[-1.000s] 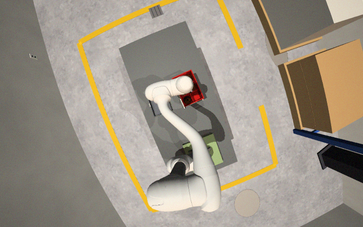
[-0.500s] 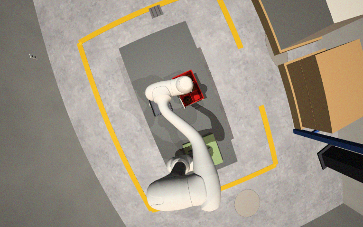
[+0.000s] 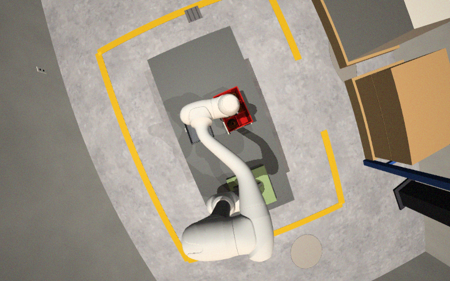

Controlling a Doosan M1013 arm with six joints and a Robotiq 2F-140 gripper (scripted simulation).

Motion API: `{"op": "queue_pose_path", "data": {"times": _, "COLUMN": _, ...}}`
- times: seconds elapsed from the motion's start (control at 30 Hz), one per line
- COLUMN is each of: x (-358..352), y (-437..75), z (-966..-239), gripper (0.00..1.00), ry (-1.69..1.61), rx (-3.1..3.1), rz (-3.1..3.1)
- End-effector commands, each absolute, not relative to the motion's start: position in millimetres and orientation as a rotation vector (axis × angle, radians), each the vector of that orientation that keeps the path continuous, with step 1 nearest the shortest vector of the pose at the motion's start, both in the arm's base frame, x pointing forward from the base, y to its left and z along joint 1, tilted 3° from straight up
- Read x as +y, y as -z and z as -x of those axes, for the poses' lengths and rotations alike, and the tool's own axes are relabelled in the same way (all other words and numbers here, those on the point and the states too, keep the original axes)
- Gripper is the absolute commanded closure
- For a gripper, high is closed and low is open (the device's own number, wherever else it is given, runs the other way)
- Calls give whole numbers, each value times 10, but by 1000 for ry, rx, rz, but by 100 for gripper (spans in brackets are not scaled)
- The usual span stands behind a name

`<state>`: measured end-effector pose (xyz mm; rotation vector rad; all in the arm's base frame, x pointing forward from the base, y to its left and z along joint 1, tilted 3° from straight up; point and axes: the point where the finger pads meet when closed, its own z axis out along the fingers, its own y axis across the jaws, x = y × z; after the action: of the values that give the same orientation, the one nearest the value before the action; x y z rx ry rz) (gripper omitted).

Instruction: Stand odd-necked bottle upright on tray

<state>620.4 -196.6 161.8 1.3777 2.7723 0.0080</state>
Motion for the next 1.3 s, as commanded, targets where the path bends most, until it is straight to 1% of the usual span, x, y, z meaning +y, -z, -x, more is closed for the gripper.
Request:
{"op": "queue_pose_path", "data": {"times": 0.0, "x": -1958, "y": -1576, "z": -6216, "gripper": 62, "ry": -6, "rx": 2772, "rz": -1380}}
{"op": "queue_pose_path", "data": {"times": 1.2, "x": -1958, "y": -1576, "z": -6216, "gripper": 62, "ry": -6, "rx": 2772, "rz": -1380}}
{"op": "queue_pose_path", "data": {"times": 1.23, "x": -1958, "y": -1576, "z": -6216, "gripper": 100, "ry": -6, "rx": 2772, "rz": -1380}}
{"op": "queue_pose_path", "data": {"times": 1.27, "x": -1958, "y": -1576, "z": -6216, "gripper": 100, "ry": -6, "rx": 2772, "rz": -1380}}
